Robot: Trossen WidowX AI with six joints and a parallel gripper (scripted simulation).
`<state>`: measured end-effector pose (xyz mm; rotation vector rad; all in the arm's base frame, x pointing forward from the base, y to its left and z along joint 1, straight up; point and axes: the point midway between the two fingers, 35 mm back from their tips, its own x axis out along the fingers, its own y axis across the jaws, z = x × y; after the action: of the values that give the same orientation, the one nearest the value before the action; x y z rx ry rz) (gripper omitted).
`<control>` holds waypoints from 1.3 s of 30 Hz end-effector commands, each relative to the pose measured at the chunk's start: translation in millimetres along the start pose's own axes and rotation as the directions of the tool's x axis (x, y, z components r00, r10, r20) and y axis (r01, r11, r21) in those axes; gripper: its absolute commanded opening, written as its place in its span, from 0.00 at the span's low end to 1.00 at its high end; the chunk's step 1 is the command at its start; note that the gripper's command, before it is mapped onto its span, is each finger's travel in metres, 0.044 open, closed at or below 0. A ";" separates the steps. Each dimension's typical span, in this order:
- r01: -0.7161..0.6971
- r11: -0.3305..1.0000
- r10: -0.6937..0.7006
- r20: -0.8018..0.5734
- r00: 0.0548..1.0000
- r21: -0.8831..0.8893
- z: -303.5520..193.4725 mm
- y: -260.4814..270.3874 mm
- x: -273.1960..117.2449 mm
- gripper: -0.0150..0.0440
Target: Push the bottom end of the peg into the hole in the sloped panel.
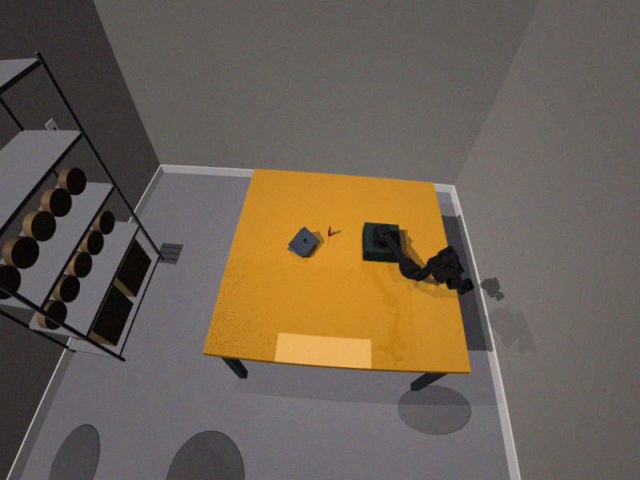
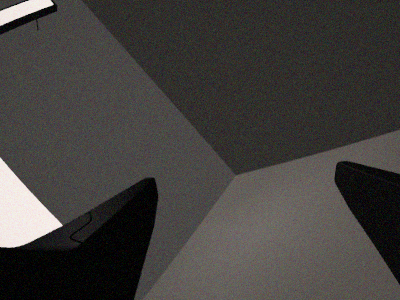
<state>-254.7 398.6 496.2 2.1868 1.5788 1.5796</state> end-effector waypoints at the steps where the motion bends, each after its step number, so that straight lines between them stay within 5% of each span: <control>1: -0.003 1.000 0.003 -0.002 1.000 0.003 -1.1 1.8 -0.1 0.98; 18: -0.264 0.886 0.335 -0.132 0.933 0.380 -72.6 172.9 -23.5 1.00; 39: -0.409 0.489 0.725 -0.098 0.682 0.771 -79.7 378.0 -101.0 1.00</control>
<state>-75.9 132.0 658.1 3.1650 1.8953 1.8999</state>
